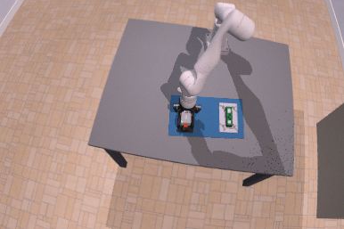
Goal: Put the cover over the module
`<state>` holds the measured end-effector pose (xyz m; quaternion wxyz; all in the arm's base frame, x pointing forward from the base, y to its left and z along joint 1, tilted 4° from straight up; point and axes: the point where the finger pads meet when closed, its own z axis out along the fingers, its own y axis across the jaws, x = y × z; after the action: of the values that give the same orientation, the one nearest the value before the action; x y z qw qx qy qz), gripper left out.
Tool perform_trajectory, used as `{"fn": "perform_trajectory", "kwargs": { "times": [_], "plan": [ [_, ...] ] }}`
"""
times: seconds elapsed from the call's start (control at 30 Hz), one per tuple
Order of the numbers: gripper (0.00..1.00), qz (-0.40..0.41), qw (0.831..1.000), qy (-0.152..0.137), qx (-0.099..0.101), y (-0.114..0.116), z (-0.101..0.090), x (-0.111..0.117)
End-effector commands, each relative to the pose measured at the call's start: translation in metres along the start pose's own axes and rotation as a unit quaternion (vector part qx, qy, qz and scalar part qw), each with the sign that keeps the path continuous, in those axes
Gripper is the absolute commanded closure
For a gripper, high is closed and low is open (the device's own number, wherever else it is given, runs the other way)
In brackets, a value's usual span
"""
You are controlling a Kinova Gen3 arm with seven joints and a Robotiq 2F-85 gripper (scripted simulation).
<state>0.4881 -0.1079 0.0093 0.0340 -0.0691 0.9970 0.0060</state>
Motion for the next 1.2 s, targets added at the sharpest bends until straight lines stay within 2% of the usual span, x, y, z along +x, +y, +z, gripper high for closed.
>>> {"fn": "perform_trajectory", "kwargs": {
  "times": [0.0,0.53,0.87,1.17],
  "plan": [
    [1.00,0.000,1.000,-0.001,0.000,0.000,-0.001,-0.001],
    [1.00,0.000,1.000,-0.001,0.000,0.000,-0.001,-0.001],
    [1.00,0.000,1.000,-0.001,0.000,0.000,-0.031,-0.001],
    [1.00,0.001,1.000,0.003,0.000,0.000,-0.034,0.002]
  ]
}}
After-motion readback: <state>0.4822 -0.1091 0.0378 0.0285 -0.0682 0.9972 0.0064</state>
